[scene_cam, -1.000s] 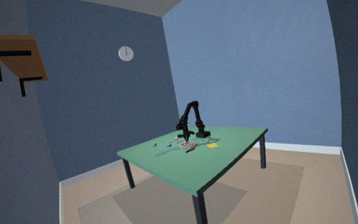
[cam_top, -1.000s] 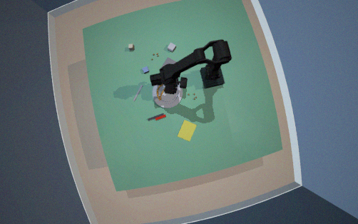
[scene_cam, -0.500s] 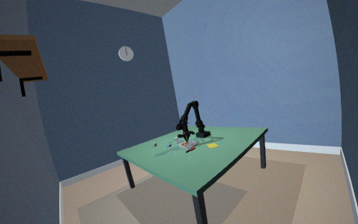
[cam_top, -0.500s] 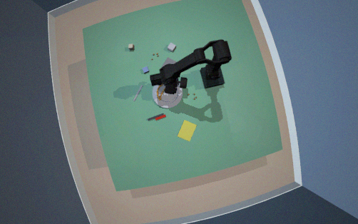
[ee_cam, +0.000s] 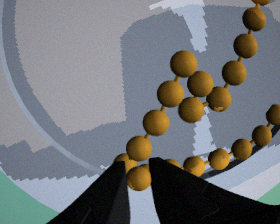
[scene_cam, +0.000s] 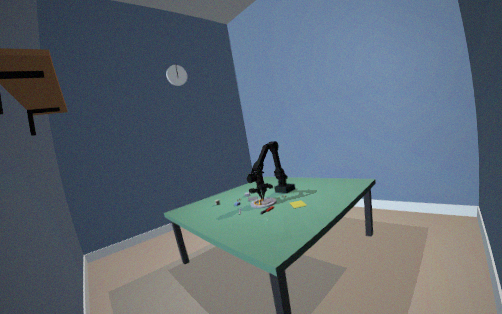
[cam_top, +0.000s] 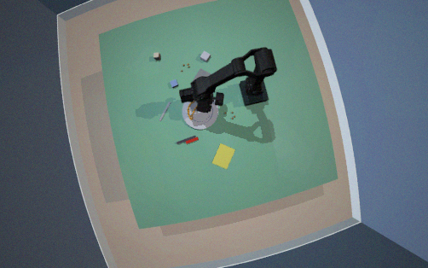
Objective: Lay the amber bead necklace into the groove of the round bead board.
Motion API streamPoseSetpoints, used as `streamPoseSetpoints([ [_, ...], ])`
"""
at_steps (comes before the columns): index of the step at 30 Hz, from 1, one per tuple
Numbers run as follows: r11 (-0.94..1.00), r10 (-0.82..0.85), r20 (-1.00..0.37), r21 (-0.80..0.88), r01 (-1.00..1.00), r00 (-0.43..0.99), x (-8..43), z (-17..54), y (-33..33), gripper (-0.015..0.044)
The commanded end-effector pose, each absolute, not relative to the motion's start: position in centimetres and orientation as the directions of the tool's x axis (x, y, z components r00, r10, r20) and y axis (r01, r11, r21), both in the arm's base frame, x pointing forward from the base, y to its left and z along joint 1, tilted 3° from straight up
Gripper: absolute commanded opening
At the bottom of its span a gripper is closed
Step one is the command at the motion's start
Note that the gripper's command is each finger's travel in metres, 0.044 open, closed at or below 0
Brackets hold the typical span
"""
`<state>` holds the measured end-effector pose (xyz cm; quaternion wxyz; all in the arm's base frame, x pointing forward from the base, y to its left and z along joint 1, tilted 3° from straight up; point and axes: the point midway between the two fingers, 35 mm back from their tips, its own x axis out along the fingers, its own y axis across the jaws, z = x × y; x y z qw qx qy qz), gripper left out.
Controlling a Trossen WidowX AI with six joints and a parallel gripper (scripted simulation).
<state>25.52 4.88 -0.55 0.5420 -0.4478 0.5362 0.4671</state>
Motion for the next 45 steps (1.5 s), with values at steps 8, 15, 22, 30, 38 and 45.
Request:
streamPoseSetpoints([
  [8, 0.163, 0.026, -1.0, 0.016, -0.987, -0.012, 25.5, -0.6, 4.9, 0.0105],
  [15, 0.163, 0.026, -1.0, 0.016, -0.987, -0.012, 25.5, -0.6, 4.9, 0.0289],
  [22, 0.164, 0.024, -1.0, 0.025, -0.986, -0.021, 25.3, 0.8, 4.8, 0.044],
  [30, 0.165, 0.023, -0.999, 0.026, -0.986, -0.022, 25.2, 1.0, 4.8, 0.044],
  [38, 0.165, 0.023, -0.999, 0.026, -0.986, -0.022, 25.2, 1.0, 4.8, 0.044],
  [45, 0.165, 0.023, -0.999, 0.026, -0.986, -0.022, 25.2, 1.0, 4.8, 0.044],
])
